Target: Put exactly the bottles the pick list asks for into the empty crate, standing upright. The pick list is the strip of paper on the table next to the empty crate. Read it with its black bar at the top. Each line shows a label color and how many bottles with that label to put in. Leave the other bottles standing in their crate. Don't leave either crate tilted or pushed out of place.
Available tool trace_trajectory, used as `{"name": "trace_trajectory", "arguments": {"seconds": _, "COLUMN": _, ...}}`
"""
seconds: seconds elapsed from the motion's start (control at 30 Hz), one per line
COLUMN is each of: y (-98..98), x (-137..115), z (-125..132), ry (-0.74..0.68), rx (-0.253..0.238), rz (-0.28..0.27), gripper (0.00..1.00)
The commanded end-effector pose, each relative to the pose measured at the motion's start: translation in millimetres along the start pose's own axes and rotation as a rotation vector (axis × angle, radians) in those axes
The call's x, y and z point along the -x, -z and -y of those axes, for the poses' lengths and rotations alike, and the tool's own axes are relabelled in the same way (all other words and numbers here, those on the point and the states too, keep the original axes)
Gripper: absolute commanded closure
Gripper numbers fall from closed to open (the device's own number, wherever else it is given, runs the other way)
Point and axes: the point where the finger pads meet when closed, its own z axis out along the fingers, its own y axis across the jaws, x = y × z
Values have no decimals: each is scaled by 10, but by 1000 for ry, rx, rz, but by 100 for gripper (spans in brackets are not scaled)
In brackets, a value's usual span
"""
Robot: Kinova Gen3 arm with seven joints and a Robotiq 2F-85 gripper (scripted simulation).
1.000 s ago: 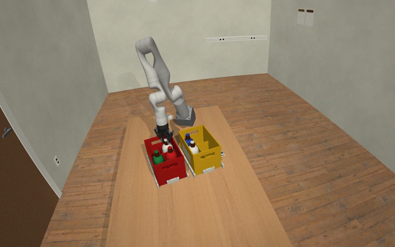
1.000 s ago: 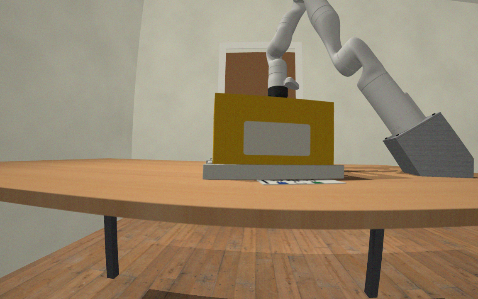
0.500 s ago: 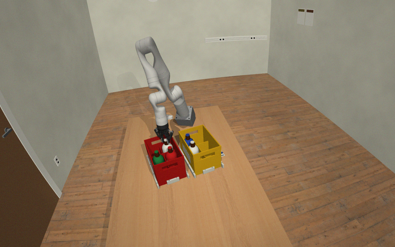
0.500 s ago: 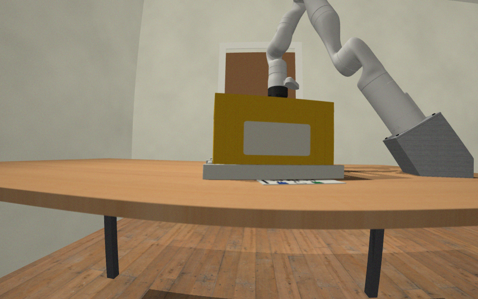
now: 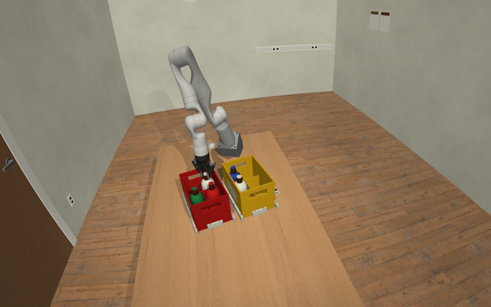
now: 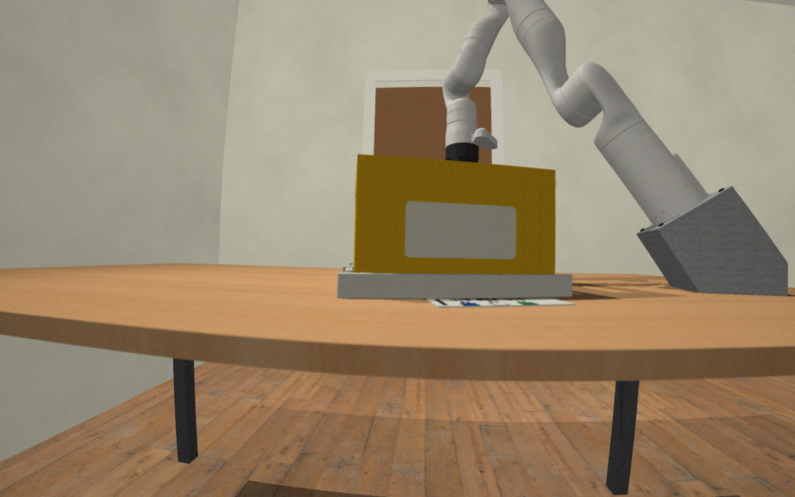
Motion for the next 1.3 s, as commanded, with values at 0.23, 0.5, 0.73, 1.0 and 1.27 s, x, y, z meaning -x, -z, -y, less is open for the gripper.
{"name": "trace_trajectory", "arguments": {"seconds": 0.23, "y": 1, "x": 1, "z": 1, "ry": 0, "rx": 0, "rz": 0, "gripper": 64}}
{"name": "trace_trajectory", "arguments": {"seconds": 0.5, "y": 2, "x": 2, "z": 0, "ry": 0, "rx": 0, "rz": 1, "gripper": 64}}
{"name": "trace_trajectory", "arguments": {"seconds": 0.73, "y": 2, "x": 2, "z": 0, "ry": 0, "rx": 0, "rz": 1, "gripper": 64}}
{"name": "trace_trajectory", "arguments": {"seconds": 1.0, "y": 85, "x": 2, "z": 1, "ry": 0, "rx": 0, "rz": 0, "gripper": 64}}
{"name": "trace_trajectory", "arguments": {"seconds": 1.27, "y": 184, "x": 2, "z": 1, "ry": 0, "rx": 0, "rz": 1, "gripper": 90}}
